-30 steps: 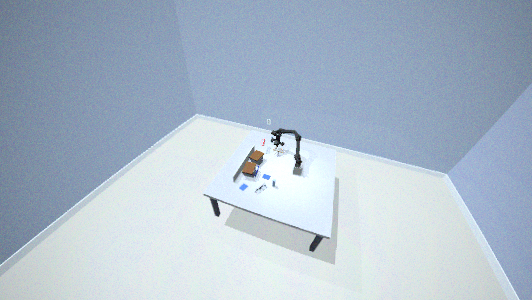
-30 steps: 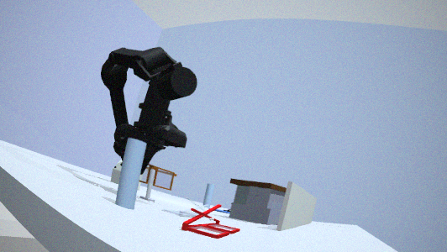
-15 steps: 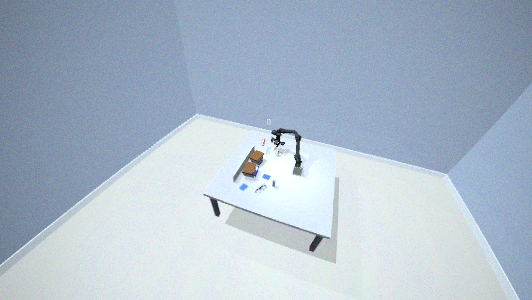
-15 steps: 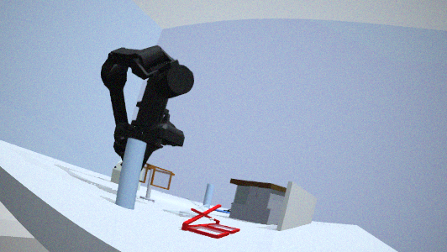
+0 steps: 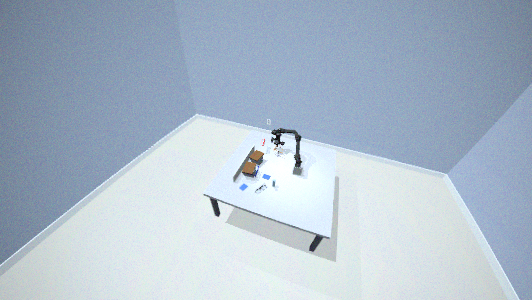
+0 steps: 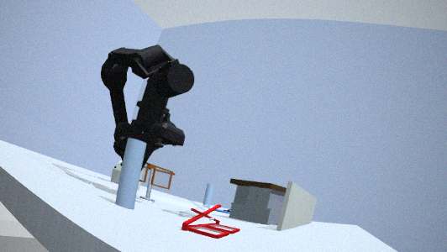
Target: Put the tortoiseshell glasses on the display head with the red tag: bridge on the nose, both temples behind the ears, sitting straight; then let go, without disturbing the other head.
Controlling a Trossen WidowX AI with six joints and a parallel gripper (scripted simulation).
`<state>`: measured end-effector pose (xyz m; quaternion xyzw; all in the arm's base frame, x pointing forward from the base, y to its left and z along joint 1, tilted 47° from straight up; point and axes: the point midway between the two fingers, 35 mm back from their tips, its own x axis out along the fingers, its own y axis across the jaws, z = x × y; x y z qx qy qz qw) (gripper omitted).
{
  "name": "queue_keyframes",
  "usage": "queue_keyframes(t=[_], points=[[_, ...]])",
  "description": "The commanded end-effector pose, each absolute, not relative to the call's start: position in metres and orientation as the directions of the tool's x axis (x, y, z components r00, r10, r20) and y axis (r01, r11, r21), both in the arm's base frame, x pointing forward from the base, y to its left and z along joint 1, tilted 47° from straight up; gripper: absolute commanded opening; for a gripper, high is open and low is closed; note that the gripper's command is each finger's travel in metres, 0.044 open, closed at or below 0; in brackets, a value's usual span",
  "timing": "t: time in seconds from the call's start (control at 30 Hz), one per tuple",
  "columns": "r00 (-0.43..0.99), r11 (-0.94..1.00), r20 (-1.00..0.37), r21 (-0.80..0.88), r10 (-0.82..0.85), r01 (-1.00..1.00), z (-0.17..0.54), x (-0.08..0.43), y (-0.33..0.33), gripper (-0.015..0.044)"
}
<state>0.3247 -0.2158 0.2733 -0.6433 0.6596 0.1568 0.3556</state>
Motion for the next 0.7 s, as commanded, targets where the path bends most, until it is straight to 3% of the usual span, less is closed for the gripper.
queue_keyframes(t=[0.0, 0.67], points=[[0.084, 0.120, -0.671, -0.251, -0.736, -0.961, 0.274, 0.326, -0.215, 0.0000], [0.083, 0.122, -0.675, -0.250, -0.733, -0.961, 0.292, 0.327, -0.180, 0.0000]])
